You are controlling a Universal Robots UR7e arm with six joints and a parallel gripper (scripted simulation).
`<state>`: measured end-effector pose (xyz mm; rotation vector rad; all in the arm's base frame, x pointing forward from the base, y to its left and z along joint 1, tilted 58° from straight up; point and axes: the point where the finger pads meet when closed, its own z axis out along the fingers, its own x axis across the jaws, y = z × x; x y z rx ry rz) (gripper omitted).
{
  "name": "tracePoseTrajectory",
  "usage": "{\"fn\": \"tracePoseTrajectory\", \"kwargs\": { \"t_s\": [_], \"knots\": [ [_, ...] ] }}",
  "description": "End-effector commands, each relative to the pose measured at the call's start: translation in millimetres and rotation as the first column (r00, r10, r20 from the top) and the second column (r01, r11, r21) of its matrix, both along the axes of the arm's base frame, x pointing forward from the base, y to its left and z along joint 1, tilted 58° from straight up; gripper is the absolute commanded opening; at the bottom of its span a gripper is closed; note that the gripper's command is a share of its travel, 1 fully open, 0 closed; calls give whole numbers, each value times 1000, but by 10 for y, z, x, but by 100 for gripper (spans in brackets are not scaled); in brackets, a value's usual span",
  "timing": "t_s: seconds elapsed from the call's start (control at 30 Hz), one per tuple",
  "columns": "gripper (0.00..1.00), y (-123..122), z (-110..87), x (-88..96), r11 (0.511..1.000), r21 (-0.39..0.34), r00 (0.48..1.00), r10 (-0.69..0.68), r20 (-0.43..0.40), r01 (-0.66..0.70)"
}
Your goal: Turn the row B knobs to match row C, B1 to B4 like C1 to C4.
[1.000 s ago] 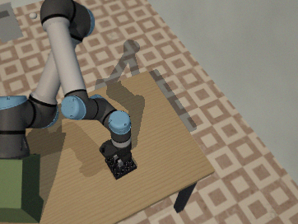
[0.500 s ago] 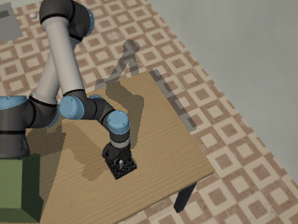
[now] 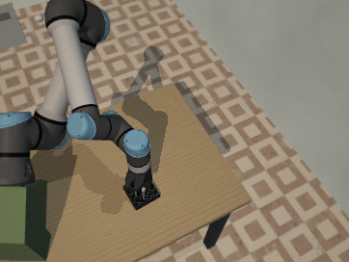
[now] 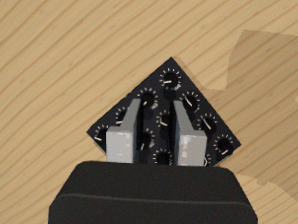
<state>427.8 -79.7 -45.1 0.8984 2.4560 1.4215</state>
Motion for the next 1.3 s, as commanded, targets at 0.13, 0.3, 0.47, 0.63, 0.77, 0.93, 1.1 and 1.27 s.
{"fn": "tracePoseTrajectory", "kwargs": {
  "t_s": [0.13,0.3,0.47,0.63,0.77,0.93,1.1,1.27],
  "knots": [
    [46,-45,-13,11,985,-114,971,149,187,-129],
    [46,-57,-14,16,972,-163,947,205,246,-168],
    [46,-73,-12,25,944,-245,896,295,332,-220],
    [46,-84,-6,32,912,-320,837,375,397,-257],
    [46,-91,1,38,882,-380,782,439,442,-280],
    [46,-97,11,44,845,-446,716,505,482,-296],
    [46,-100,25,49,798,-520,630,579,517,-306],
    [46,-100,42,52,746,-592,536,649,540,-305]
  ]
}}
